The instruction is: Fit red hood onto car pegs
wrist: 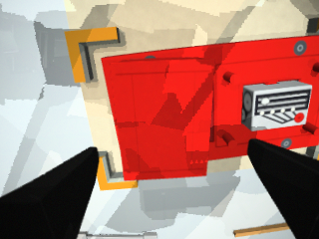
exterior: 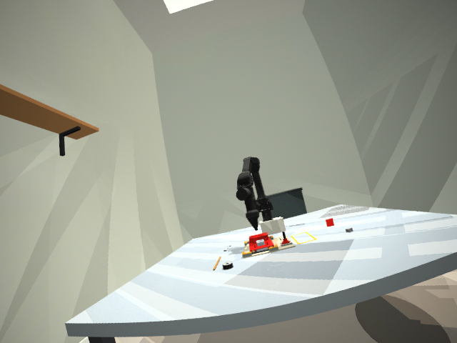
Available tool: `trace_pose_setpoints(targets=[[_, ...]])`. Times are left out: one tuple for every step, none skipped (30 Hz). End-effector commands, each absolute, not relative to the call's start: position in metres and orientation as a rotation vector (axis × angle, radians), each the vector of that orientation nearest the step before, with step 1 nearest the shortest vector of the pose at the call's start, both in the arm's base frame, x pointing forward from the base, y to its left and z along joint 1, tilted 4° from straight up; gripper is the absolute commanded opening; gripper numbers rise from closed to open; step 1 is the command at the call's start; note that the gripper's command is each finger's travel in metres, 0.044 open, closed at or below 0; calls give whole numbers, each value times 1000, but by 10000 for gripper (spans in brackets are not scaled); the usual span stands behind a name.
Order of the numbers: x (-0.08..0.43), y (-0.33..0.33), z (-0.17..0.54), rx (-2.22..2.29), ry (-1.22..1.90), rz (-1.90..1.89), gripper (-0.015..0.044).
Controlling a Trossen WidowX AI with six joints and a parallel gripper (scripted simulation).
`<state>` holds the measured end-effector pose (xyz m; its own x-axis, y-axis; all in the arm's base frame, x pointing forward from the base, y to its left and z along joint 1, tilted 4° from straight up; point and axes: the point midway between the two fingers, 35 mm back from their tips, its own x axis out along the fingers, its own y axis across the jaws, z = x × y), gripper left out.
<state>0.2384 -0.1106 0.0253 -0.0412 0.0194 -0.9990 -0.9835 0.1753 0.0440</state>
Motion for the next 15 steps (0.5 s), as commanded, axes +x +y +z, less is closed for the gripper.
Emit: trace_pose_setpoints(targets=[[238, -111, 22, -1049, 1310, 1119, 440], [237, -111, 21, -1049, 1310, 1119, 440], [237, -111, 21, -1049, 1310, 1119, 440], [237, -111, 20, -1049, 1310, 1119, 440], [237, -111, 19, -1049, 1310, 1119, 440], [237, -111, 18, -1049, 1310, 1119, 440], [237, -111, 17, -1049, 1310, 1119, 440], [237, -111, 17, -1049, 1310, 1119, 440], [237, -111, 16, -1049, 1310, 1119, 440], [237, -111, 15, -1049, 1310, 1119, 440], [237, -111, 14, -1049, 1310, 1119, 440], [237, -111, 14, -1049, 1310, 1119, 440], [237, -111, 13, -1049, 1310, 1119, 440], [237, -111, 12, -1049, 1310, 1119, 440], [237, -111, 11, -1049, 1310, 1119, 440]])
